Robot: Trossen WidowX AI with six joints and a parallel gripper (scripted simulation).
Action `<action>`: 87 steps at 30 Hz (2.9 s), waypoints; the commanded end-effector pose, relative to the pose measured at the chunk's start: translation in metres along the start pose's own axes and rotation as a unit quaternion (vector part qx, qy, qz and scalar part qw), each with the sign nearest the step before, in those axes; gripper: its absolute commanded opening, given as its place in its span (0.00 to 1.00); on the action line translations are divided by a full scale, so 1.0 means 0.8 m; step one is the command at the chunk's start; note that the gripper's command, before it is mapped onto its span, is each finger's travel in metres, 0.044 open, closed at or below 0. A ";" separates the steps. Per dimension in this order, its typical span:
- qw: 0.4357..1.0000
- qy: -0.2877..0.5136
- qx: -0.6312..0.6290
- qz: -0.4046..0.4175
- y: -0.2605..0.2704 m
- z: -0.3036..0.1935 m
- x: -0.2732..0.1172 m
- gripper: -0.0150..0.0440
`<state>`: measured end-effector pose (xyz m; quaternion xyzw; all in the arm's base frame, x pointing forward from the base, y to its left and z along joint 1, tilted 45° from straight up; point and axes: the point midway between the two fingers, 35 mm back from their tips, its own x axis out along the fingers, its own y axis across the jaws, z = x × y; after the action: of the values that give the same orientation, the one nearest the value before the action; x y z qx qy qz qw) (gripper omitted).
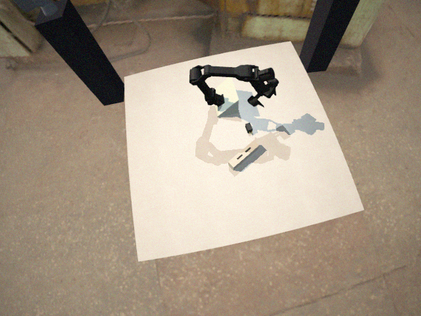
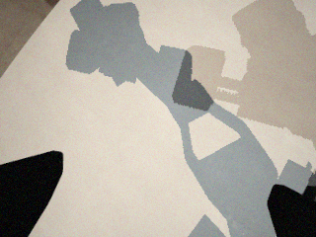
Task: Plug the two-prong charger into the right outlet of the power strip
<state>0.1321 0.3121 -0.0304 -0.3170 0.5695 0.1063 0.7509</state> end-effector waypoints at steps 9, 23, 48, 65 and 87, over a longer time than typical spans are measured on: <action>0.991 0.085 0.062 -0.079 -0.073 -0.012 0.045 1.00; 0.964 0.177 0.123 -0.154 -0.148 -0.032 0.079 1.00; 0.937 0.242 0.158 -0.199 -0.199 -0.063 0.110 1.00; 0.937 0.242 0.158 -0.199 -0.209 -0.076 0.136 1.00; 0.937 0.239 0.161 -0.198 -0.217 -0.087 0.156 0.82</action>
<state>0.2086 0.1099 -0.0948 -0.3146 0.6679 -0.2166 0.6388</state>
